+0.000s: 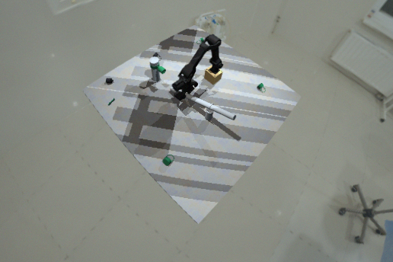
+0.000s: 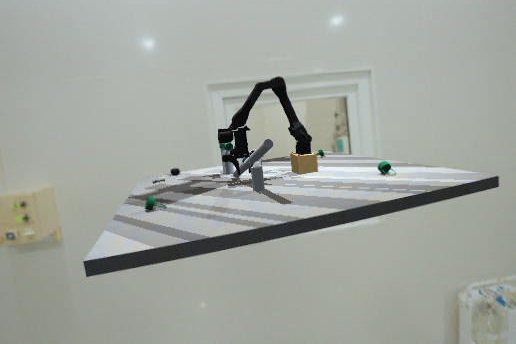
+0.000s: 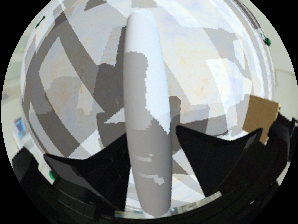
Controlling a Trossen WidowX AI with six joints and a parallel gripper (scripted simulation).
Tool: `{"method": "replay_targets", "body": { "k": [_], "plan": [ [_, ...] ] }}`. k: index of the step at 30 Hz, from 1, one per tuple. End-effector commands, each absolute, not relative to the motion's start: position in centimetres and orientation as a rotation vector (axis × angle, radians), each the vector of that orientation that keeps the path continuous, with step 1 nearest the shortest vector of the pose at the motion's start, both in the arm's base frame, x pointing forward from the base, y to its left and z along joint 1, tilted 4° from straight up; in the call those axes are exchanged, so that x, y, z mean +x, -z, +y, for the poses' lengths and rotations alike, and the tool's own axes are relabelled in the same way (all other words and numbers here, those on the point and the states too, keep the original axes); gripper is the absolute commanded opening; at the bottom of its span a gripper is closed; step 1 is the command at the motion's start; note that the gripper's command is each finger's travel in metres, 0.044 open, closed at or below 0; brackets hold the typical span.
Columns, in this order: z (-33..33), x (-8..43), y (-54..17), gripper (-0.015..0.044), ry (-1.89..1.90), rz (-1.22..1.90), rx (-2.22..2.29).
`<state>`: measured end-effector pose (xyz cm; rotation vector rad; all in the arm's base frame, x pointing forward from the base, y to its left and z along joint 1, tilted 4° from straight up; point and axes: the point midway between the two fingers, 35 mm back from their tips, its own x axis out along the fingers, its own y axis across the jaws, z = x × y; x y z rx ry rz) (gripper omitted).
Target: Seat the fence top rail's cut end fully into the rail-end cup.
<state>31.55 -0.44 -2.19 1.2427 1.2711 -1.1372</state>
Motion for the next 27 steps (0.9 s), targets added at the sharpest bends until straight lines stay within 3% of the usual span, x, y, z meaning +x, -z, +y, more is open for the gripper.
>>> {"method": "replay_targets", "body": {
  "k": [1,10,15,27],
  "plan": [
    [-0.5,31.5,2.4,0.0177,1.145,1.272,1.242],
    [-0.5,31.5,2.4,0.0117,1.145,1.272,1.242],
    [-0.5,31.7,1.8,0.0000,1.145,1.272,1.242],
    [-3.3,32.5,-2.5,0.0000,1.221,1.126,1.079]
  ]
}}
